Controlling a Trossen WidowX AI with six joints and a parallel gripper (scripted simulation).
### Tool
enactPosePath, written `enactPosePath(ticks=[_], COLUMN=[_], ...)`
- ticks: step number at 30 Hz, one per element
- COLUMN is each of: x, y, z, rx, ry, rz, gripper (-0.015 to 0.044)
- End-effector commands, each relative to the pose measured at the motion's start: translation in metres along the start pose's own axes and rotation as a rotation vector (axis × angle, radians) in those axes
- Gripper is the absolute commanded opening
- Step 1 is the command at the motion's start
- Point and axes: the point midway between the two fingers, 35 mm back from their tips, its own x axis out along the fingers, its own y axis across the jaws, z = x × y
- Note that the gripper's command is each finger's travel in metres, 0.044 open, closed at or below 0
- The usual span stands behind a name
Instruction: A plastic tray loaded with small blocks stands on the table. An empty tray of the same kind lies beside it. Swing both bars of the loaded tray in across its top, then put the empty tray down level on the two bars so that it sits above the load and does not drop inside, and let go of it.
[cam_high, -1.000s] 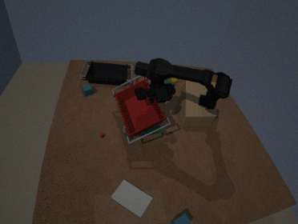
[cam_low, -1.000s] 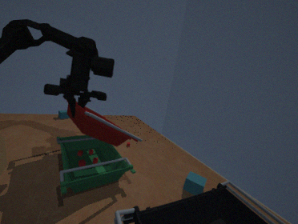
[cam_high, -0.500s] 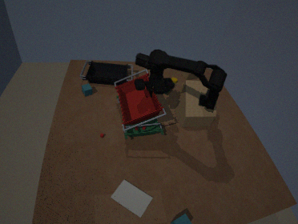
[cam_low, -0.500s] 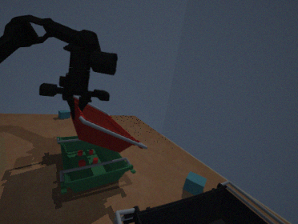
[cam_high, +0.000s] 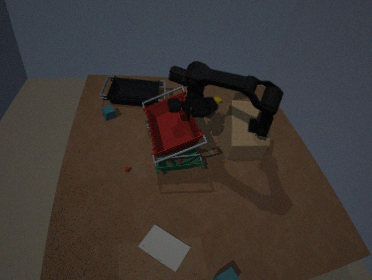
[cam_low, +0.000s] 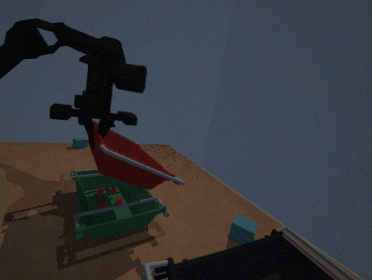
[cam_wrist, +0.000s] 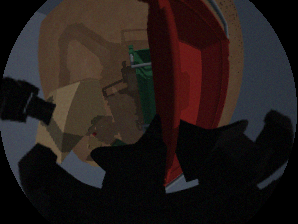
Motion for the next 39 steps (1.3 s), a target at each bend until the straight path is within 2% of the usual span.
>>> enactPosePath(ticks=[1, 26, 39], x=[-0.006, -0.005, 0.016], y=[-0.002, -0.002, -0.003], z=[-0.001, -0.003, -0.003], rx=[-0.002, -0.002, -0.002], ry=[0.001, 0.001, 0.001], rz=[-0.023, -0.023, -0.024], gripper=[0.0, 0.0, 0.0])
